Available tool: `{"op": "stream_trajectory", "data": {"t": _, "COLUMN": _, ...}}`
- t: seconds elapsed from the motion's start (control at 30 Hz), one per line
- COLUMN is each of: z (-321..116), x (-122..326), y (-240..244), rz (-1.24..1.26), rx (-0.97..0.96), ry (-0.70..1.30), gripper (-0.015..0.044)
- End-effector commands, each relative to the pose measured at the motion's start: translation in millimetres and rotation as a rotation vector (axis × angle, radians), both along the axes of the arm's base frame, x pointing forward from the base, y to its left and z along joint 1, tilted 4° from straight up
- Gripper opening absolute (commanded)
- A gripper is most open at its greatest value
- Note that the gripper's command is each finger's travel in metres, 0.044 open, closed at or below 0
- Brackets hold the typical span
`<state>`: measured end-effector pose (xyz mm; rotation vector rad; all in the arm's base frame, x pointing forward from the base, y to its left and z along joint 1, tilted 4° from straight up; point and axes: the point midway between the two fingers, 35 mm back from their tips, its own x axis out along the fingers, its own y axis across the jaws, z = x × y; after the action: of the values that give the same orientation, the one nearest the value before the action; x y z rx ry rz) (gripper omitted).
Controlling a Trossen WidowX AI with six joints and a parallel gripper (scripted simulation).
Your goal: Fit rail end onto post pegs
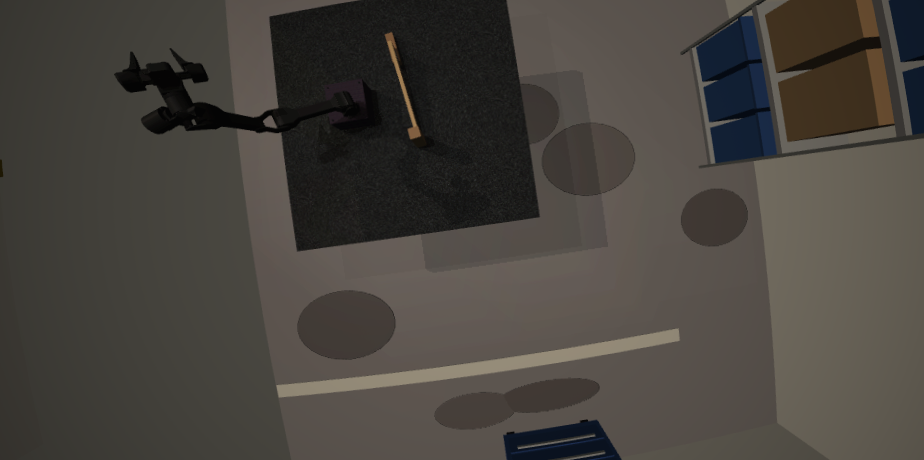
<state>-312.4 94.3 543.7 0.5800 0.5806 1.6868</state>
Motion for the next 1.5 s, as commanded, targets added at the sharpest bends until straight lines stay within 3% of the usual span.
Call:
{"op": "stream_trajectory", "data": {"t": 0.0, "z": 1, "x": 1, "y": 0, "rz": -0.001, "rx": 0.002, "ry": -0.001, "gripper": 0.0426}}
{"op": "stream_trajectory", "data": {"t": 0.3, "z": 47, "x": 102, "y": 23, "rz": -0.129, "rx": 0.143, "ry": -0.077, "gripper": 0.0440}}
{"op": "stream_trajectory", "data": {"t": 0.4, "z": 65, "x": 117, "y": 22, "rz": -0.192, "rx": 0.244, "ry": -0.104, "gripper": 0.0440}}
{"op": "stream_trajectory", "data": {"t": 0.63, "z": 85, "x": 226, "y": 32, "rz": -0.395, "rx": 0.286, "ry": -0.175, "gripper": 0.0440}}
{"op": "stream_trajectory", "data": {"t": 0.73, "z": 82, "x": 262, "y": 31, "rz": -0.453, "rx": 0.301, "ry": -0.071, "gripper": 0.0440}}
{"op": "stream_trajectory", "data": {"t": 1.07, "z": 63, "x": 390, "y": 29, "rz": -0.718, "rx": 0.246, "ry": -0.103, "gripper": 0.0440}}
{"op": "stream_trajectory", "data": {"t": 1.47, "z": -15, "x": 544, "y": 7, "rz": -1.045, "rx": -0.083, "ry": -0.295, "gripper": 0.0440}}
